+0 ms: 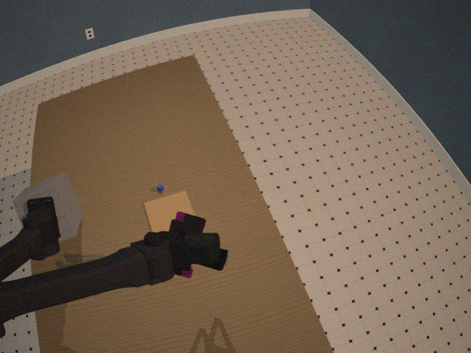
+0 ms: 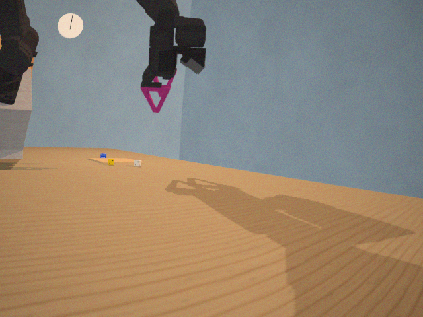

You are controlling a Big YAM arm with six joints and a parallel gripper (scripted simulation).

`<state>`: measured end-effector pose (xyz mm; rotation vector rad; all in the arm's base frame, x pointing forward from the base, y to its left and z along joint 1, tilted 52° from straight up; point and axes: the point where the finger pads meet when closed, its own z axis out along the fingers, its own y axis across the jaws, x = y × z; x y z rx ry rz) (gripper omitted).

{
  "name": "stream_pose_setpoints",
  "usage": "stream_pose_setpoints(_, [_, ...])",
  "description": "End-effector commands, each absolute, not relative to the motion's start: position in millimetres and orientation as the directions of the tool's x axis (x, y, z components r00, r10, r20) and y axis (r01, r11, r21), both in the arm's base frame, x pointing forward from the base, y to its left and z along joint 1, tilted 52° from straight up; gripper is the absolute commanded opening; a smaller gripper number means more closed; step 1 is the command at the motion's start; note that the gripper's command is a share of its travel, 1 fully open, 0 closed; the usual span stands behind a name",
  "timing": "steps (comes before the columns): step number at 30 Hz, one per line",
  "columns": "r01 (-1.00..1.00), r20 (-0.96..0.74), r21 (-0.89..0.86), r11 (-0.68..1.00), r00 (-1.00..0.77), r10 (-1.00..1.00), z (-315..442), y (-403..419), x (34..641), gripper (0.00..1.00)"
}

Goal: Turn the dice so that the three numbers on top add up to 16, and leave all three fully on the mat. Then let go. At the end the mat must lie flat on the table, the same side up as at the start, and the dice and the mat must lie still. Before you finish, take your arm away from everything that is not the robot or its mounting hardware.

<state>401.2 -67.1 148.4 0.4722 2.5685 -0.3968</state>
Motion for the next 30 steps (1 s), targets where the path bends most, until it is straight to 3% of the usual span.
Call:
stream_pose_setpoints(1, [0.397, -0.521, -0.186, 0.899, -0.815, 0.252, 150.8, -65.8, 402.5, 1.00])
stream_pose_setpoints(20, [0.410, -0.533, -0.189, 0.892, -0.806, 0.258, 158.8, -55.5, 415.0, 1.00])
stream_pose_setpoints(26, [0.589, -0.527, -0.334, 0.735, -0.764, 0.373, 110.2, -45.0, 404.7, 1.00])
stream_pose_setpoints(30, [0.696, -0.626, -0.428, 0.577, -0.689, 0.366, 86.6, -31.7, 403.0, 1.00])
